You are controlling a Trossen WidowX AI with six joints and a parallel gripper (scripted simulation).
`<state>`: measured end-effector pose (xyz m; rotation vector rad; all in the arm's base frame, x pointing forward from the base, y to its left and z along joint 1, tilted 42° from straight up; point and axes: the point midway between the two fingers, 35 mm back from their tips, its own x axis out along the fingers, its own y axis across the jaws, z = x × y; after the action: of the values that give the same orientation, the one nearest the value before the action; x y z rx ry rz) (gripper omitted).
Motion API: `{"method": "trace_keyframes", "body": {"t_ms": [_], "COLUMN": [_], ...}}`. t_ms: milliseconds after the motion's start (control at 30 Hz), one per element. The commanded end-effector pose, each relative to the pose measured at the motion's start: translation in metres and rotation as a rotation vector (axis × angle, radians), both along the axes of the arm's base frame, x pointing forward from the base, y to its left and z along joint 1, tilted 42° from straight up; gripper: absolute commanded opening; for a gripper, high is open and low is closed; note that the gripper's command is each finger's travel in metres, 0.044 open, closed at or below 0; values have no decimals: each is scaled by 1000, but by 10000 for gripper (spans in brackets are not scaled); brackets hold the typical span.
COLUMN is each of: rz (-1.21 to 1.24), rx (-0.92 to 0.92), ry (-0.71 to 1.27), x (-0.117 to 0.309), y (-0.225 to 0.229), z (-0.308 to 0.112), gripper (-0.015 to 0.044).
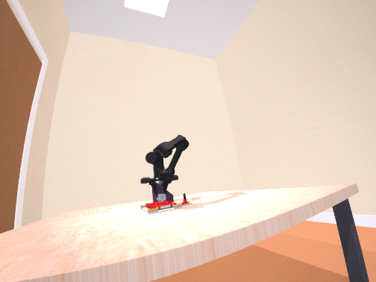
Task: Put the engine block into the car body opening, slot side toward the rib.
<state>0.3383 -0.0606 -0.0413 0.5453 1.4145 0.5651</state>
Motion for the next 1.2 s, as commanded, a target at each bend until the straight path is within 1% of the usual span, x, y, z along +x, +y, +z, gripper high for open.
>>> {"method": "trace_keyframes", "body": {"t_ms": [0, 1167], "rz": [21, 18], "rx": [-5, -4], "ry": [-17, -14], "x": [0, 0], "y": [0, 6], "z": [-2, -8], "gripper": [160, 160]}}
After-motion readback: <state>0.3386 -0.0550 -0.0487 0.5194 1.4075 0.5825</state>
